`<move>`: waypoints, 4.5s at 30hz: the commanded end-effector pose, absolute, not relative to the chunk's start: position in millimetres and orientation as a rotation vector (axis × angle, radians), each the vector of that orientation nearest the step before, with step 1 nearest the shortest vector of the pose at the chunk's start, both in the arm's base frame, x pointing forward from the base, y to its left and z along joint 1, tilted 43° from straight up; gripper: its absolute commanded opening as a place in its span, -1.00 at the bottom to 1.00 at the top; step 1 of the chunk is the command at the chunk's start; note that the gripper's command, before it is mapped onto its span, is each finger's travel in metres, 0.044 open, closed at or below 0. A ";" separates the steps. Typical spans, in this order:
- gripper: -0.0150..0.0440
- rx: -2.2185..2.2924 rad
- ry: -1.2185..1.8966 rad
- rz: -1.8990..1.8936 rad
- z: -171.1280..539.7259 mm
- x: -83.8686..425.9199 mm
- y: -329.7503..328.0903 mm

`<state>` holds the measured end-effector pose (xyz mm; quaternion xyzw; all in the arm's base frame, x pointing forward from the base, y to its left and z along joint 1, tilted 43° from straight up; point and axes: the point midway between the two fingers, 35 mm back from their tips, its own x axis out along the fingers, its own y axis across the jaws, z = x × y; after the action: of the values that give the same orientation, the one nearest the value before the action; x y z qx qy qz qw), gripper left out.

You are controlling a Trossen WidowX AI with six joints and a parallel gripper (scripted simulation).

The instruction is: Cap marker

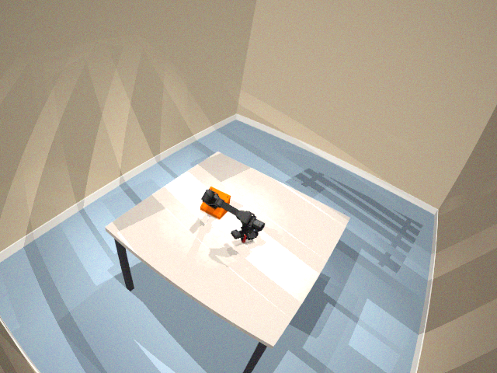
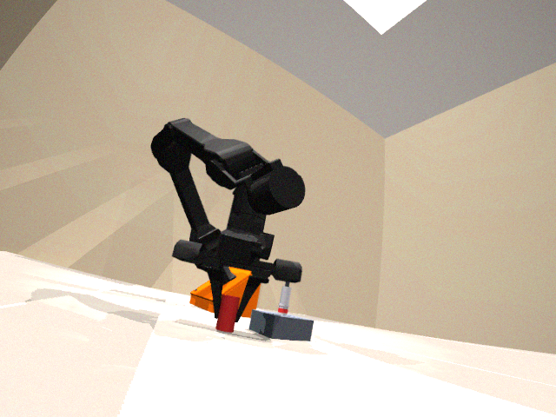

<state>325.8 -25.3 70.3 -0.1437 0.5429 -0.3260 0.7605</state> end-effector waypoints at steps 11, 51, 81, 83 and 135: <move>-0.49 -0.311 1.179 -0.708 97.0 320.3 0.1; -0.49 -0.307 1.184 -0.703 81.7 284.7 113.8; -0.49 -0.308 1.182 -0.705 55.2 290.2 96.9; -0.49 -0.308 1.182 -0.705 52.9 290.8 94.8; 0.91 -0.317 1.190 -0.697 91.2 278.9 128.4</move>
<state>281.2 128.0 88.1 -0.1413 0.5414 -0.3182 0.7653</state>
